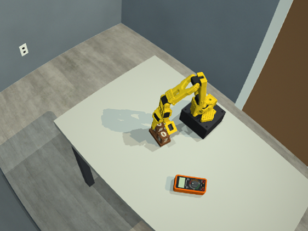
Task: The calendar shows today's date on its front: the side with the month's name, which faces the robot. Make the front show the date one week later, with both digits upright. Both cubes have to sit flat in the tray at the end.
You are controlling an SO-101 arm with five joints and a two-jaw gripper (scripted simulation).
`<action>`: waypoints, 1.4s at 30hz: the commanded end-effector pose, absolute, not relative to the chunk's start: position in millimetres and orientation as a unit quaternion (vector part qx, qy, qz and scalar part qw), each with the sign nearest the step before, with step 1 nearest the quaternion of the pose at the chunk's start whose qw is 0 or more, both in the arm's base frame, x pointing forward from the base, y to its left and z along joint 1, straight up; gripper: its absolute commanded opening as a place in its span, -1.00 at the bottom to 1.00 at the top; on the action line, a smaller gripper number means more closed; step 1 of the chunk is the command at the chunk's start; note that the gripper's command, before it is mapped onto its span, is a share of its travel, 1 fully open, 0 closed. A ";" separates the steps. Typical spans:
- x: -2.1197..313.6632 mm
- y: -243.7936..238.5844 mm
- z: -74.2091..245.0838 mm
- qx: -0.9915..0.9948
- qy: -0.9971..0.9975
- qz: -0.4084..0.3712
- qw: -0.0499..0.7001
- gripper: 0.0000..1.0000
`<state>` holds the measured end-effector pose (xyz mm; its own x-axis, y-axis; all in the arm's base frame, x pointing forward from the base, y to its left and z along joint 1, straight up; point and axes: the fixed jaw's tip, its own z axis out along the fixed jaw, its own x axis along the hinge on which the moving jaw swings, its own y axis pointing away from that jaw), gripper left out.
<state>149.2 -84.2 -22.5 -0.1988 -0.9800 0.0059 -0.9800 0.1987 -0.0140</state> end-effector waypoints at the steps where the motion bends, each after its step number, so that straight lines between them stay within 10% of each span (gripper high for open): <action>1: 144.4 -83.1 -26.3 -0.632 0.775 0.003 -0.001 -1.00; 42: 144.3 -82.9 -40.6 -0.632 0.775 0.003 -0.001 -1.00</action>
<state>149.0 -84.1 -36.3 -0.1988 -0.9800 0.0054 -0.9800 0.1987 -0.0123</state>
